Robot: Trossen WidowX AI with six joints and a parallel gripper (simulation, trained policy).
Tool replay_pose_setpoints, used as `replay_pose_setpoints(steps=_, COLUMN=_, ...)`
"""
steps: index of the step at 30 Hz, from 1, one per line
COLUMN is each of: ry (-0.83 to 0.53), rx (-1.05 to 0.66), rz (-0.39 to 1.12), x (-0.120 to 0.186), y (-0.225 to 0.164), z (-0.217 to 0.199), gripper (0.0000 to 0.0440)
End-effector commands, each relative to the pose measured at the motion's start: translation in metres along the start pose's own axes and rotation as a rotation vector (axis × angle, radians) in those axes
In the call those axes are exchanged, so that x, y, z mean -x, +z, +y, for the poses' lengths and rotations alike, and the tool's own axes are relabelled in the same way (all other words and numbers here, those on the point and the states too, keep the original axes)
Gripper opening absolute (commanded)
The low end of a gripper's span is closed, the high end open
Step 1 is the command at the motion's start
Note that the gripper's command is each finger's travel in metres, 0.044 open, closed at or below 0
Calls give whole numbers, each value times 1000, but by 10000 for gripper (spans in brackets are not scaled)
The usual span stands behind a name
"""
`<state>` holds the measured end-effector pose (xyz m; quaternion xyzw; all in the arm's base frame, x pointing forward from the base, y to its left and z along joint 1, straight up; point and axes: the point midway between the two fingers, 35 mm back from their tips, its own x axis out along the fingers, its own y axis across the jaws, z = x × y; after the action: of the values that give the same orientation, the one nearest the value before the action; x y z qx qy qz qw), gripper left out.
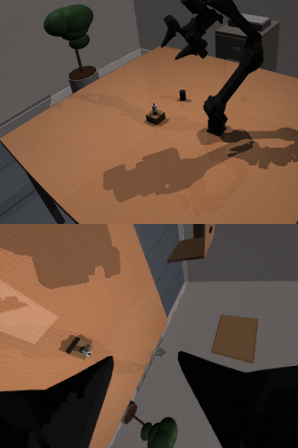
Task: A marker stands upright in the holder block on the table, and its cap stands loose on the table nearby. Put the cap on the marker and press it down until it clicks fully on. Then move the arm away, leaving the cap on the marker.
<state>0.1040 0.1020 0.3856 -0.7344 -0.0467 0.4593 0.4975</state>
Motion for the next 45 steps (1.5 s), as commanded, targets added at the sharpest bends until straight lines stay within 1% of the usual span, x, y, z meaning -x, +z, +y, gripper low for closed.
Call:
replay_pose_setpoints(steps=1, ry=26, rx=-38, rz=11, x=-5, y=-2, z=-1, gripper=328)
replay_pose_setpoints(steps=25, ry=181, rx=-268, rz=104, x=-41, y=-25, z=-4, gripper=329)
replay_pose_setpoints(steps=45, ry=317, rx=-464, rz=202, x=-69, y=-57, z=6, gripper=329)
